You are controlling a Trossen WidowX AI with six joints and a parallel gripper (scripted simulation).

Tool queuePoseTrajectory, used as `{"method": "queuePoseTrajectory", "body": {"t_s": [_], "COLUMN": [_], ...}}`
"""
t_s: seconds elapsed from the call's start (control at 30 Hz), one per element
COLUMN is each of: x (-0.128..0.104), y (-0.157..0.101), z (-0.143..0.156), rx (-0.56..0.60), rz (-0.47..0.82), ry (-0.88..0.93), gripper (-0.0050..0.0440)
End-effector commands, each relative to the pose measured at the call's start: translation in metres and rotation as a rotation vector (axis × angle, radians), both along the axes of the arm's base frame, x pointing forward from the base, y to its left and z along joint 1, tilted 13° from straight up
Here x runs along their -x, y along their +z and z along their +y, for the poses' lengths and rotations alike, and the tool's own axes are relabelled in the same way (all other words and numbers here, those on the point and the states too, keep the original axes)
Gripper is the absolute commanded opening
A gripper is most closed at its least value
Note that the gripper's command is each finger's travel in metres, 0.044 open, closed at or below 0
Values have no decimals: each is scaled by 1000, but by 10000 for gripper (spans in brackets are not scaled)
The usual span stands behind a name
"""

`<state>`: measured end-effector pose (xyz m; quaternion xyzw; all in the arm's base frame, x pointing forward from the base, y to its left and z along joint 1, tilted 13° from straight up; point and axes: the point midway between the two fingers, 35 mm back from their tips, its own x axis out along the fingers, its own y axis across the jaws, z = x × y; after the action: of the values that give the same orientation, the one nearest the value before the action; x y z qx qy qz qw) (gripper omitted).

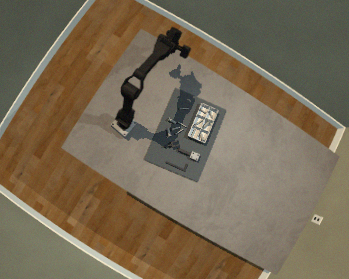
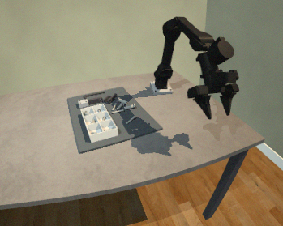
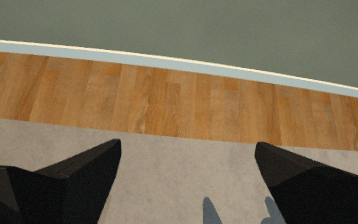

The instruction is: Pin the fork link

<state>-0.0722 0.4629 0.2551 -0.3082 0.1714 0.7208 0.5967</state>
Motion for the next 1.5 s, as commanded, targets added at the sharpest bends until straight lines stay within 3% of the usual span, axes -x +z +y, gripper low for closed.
{"method": "queuePoseTrajectory", "body": {"t_s": [0.0,0.53,0.57,0.63,1.1,1.3,1.47], "x": [0,0,0,-1,-26,-64,-113], "y": [12,12,12,12,-1,-23,-49], "z": [-2,-2,-2,-3,-29,-68,-117], "rx": [-27,-27,-27,-26,16,91,182], "rz": [4,4,4,5,31,70,109], "ry": [0,0,0,-1,-52,-134,-229], "gripper": [400,400,440,440,440,440,440]}}
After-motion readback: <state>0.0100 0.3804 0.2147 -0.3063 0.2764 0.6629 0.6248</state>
